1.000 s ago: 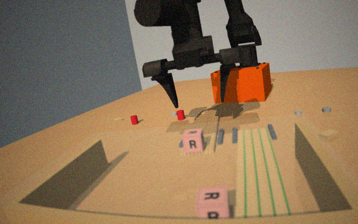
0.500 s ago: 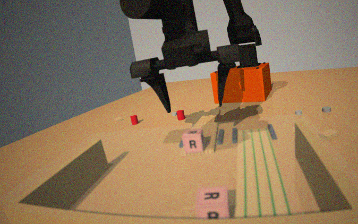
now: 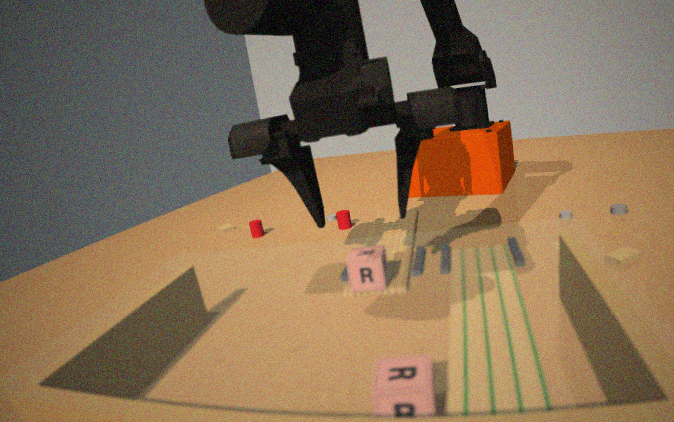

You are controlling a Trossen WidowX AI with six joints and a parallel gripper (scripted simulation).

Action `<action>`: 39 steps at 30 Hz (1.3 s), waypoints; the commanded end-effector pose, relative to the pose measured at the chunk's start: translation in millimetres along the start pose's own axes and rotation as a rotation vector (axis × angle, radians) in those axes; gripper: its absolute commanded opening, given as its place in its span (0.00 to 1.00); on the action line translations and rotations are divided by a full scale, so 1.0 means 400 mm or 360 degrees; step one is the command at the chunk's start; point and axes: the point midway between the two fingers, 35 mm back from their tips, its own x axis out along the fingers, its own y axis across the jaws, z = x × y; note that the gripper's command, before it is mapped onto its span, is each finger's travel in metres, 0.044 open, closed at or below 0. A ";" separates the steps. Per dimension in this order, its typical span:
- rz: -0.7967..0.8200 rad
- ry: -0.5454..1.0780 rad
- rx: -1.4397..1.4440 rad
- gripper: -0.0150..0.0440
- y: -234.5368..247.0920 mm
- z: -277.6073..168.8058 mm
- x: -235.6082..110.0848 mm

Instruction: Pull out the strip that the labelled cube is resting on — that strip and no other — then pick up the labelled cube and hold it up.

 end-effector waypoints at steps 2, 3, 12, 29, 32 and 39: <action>-0.0005 0.0006 0.0005 0.68 -0.002 0.004 0.023; -0.0005 0.0006 0.0005 0.68 -0.002 0.004 0.027; -0.0005 0.0006 0.0005 0.68 -0.003 0.005 0.064; -0.0005 0.0007 0.0005 0.68 -0.003 0.001 0.130; -0.0005 0.0007 0.0005 0.68 -0.003 0.001 0.131; 0.0001 0.0002 0.0001 0.48 -0.002 0.003 0.124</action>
